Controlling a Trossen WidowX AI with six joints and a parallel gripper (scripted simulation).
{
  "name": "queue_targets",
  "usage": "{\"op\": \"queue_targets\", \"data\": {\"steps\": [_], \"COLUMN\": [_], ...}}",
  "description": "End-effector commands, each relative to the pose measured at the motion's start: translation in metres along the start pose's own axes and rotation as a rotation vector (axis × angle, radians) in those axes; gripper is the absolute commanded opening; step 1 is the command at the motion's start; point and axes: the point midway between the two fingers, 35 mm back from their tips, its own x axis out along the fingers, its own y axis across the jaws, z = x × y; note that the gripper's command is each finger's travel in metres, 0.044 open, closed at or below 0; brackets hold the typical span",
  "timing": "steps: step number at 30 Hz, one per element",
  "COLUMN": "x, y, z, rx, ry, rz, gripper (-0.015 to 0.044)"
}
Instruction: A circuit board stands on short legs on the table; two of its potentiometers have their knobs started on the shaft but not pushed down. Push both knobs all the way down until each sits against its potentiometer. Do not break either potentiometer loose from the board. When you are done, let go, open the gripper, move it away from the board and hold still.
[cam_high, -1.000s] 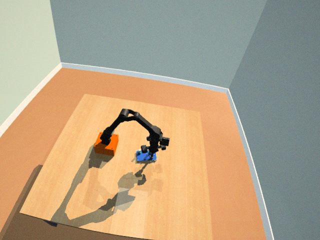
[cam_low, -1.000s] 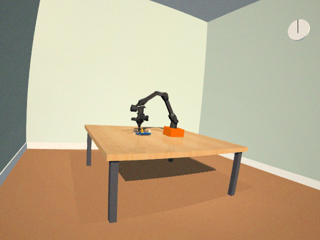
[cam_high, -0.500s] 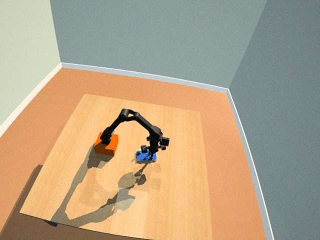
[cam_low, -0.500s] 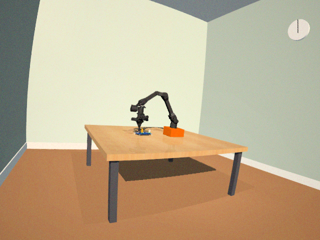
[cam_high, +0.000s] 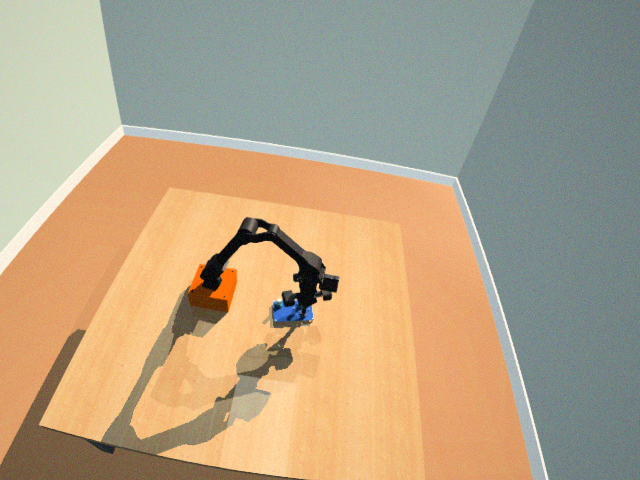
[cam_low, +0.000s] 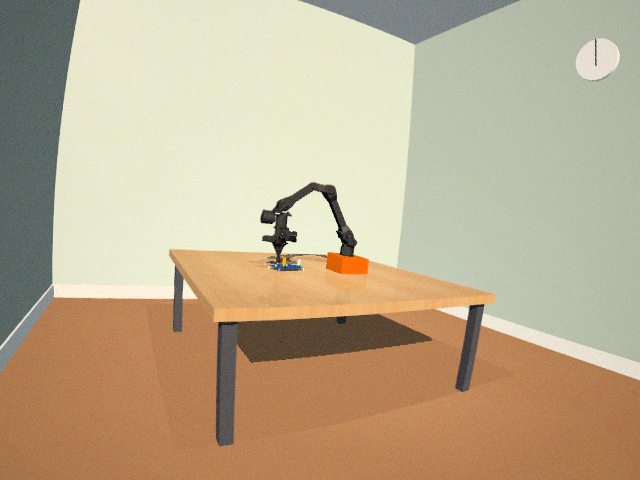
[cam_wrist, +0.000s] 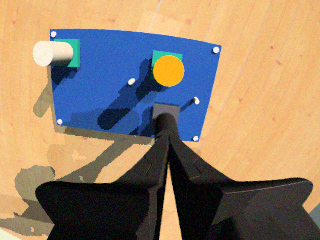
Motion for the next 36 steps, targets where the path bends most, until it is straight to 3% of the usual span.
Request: {"op": "queue_targets", "data": {"steps": [1, 22, 31, 36], "x": [0.005, -0.018, -0.014, -0.033], "y": [-0.001, -0.001, 0.002, 0.046], "z": [-0.001, -0.001, 0.001, 0.025], "rx": [-0.002, -0.002, 0.001, 0.0], "ry": [0.004, 0.004, -0.002, -0.002], "rz": [0.003, 0.003, 0.005, 0.007], "gripper": [0.0, 0.0, 0.0236, 0.0368]}}
